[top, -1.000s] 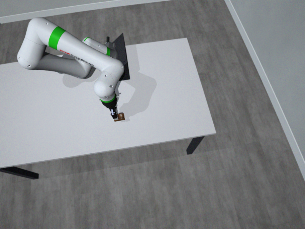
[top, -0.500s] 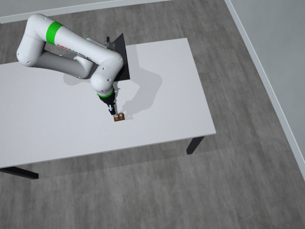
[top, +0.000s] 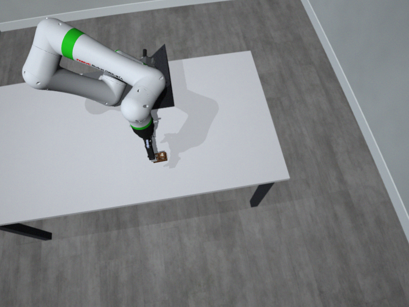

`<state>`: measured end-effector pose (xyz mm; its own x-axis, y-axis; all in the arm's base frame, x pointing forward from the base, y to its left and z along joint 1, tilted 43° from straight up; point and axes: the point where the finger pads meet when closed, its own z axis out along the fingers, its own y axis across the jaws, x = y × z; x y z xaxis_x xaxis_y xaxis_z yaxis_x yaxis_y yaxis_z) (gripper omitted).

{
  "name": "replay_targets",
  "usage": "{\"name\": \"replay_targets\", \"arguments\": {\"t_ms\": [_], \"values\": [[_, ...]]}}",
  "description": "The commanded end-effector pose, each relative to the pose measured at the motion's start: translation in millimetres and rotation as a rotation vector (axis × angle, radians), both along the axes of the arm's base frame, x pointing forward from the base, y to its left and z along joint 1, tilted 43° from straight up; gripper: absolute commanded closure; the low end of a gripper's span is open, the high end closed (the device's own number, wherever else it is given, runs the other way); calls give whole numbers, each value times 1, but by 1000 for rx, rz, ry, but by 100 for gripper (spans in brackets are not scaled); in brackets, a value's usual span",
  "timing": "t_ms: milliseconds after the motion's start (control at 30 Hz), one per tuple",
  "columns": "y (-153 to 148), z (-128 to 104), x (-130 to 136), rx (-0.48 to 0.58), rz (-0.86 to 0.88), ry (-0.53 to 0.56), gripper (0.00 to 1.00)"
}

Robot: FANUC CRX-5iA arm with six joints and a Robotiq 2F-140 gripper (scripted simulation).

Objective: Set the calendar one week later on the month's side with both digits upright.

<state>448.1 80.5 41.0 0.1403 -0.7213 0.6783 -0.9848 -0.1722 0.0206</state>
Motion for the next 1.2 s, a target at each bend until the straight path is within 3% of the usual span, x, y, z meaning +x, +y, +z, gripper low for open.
{"name": "replay_targets", "arguments": {"t_ms": [0, 533, 1167], "values": [[0, 0, 0, 0, 0, 0, 0], [2, 3, 0, 0, 0, 0, 0], [35, 38, -5, 0, 0, 0, 0]]}}
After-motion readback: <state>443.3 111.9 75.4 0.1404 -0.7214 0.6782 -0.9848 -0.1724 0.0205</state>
